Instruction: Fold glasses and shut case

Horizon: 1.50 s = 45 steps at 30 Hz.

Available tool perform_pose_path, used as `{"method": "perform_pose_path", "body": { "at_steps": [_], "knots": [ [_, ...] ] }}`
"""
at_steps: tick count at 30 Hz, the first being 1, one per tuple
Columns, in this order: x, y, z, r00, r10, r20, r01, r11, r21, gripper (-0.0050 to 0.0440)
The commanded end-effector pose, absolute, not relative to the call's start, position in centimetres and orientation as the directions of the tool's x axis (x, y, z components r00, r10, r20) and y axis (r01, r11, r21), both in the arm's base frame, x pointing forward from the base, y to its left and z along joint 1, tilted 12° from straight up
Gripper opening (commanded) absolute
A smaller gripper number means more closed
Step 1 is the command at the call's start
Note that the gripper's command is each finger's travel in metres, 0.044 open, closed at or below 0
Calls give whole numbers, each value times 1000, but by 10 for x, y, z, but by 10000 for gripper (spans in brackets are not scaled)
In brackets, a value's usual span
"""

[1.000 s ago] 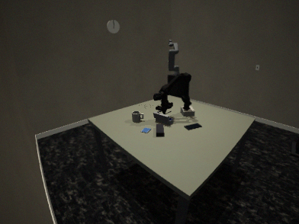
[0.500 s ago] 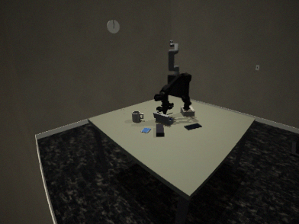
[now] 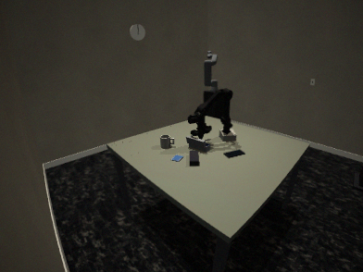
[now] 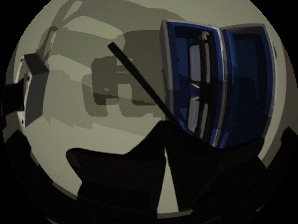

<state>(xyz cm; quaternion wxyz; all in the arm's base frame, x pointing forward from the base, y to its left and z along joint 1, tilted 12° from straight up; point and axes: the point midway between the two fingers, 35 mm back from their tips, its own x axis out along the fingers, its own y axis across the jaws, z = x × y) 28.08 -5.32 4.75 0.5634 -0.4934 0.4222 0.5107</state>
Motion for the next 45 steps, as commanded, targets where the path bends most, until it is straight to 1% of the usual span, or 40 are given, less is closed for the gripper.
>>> {"method": "perform_pose_path", "body": {
  "at_steps": [1,23,45],
  "knots": [
    [284,-49,49,125,162,-979,-992,-10,-128,0],
    [288,-33,52,125,162,-979,-992,-10,-128,0],
    [287,-3,57,125,162,-979,-992,-10,-128,0]
  ]
}}
